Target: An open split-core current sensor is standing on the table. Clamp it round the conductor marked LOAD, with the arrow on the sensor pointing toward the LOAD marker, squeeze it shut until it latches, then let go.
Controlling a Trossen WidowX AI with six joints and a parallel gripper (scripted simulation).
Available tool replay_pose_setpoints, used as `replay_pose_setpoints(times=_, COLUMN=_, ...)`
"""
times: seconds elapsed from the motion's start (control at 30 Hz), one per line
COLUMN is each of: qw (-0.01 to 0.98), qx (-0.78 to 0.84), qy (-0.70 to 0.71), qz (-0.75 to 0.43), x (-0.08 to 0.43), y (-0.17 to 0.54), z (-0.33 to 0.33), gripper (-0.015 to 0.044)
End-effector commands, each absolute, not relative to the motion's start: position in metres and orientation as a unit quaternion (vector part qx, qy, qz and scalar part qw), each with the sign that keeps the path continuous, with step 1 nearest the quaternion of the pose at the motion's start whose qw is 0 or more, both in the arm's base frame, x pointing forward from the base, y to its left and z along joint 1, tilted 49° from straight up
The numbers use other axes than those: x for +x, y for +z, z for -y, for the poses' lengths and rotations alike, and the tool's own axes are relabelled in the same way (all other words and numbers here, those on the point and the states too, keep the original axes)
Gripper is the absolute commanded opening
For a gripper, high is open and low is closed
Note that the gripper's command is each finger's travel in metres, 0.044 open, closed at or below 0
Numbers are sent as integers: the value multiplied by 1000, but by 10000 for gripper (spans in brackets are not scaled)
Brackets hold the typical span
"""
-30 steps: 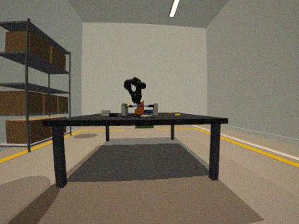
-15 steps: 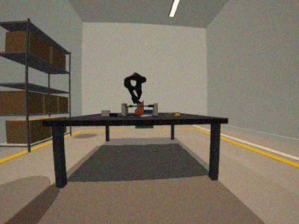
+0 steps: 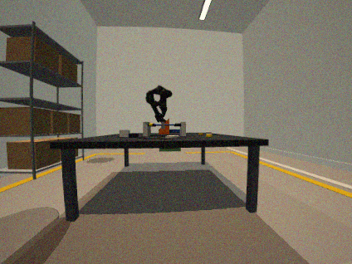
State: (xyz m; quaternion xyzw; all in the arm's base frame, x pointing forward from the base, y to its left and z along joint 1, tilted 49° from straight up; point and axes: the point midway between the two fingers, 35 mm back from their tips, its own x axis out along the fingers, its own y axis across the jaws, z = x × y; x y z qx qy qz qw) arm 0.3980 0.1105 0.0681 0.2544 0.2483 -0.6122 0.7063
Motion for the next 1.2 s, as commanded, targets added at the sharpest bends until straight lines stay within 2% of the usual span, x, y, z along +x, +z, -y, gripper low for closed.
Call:
replay_pose_setpoints(times=0.0, qw=708, qx=254, qy=-611, qz=-247, x=397, y=69, z=-112, gripper=440)
replay_pose_setpoints(times=0.47, qw=708, qx=254, qy=-611, qz=-247, x=397, y=69, z=-112, gripper=440)
replay_pose_setpoints(times=0.57, qw=712, qx=230, qy=-595, qz=-294, x=396, y=73, z=-105, gripper=440)
replay_pose_setpoints(times=0.9, qw=753, qx=62, qy=-370, qz=-541, x=381, y=102, z=-71, gripper=440)
replay_pose_setpoints(times=1.17, qw=784, qx=-63, qy=-143, qz=-600, x=366, y=124, z=-51, gripper=440)
